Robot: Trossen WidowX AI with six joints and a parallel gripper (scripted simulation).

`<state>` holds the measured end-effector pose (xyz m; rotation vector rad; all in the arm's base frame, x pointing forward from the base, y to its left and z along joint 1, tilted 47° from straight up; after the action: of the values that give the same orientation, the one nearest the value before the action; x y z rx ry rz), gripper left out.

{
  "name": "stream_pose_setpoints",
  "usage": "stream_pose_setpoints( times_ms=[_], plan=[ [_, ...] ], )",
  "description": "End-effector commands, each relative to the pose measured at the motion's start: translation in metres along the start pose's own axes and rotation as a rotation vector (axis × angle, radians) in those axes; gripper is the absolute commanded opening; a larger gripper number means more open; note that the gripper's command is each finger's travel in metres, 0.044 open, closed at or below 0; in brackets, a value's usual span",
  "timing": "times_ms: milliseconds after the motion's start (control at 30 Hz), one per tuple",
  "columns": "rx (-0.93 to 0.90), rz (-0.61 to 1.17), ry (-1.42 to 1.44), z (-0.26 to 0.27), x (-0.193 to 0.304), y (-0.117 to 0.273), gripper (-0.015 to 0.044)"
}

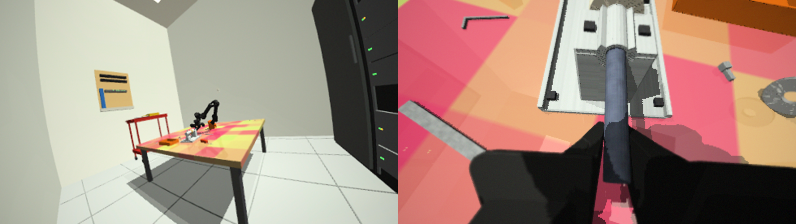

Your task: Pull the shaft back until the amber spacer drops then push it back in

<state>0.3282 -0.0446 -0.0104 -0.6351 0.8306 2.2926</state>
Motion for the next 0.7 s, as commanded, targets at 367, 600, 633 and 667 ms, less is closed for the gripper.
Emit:
stream_pose_setpoints(
  times_ms=[367, 600, 633, 667],
  plan=[
    [-0.004, 0.000, 0.003, 0.0006, 0.0013, 0.0014, 0.0000],
    [-0.004, 0.000, 0.003, 0.0006, 0.0018, 0.0018, 0.0000],
    [-0.004, 0.000, 0.003, 0.0006, 0.0018, 0.0018, 0.0000],
    [-0.004, 0.000, 0.003, 0.0006, 0.0019, 0.0019, 0.0000]
  ],
)
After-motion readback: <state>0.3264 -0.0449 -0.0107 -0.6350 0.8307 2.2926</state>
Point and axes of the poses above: the point midway between the two fingers, 35 mm back from their tips, its own y axis back along the fingers, its own z axis across the jaws, x = y × z, the point moved 4 cm from there along y, back along the fingers, and after that the axes turned 2 degrees about y, right-handed, at the moved point
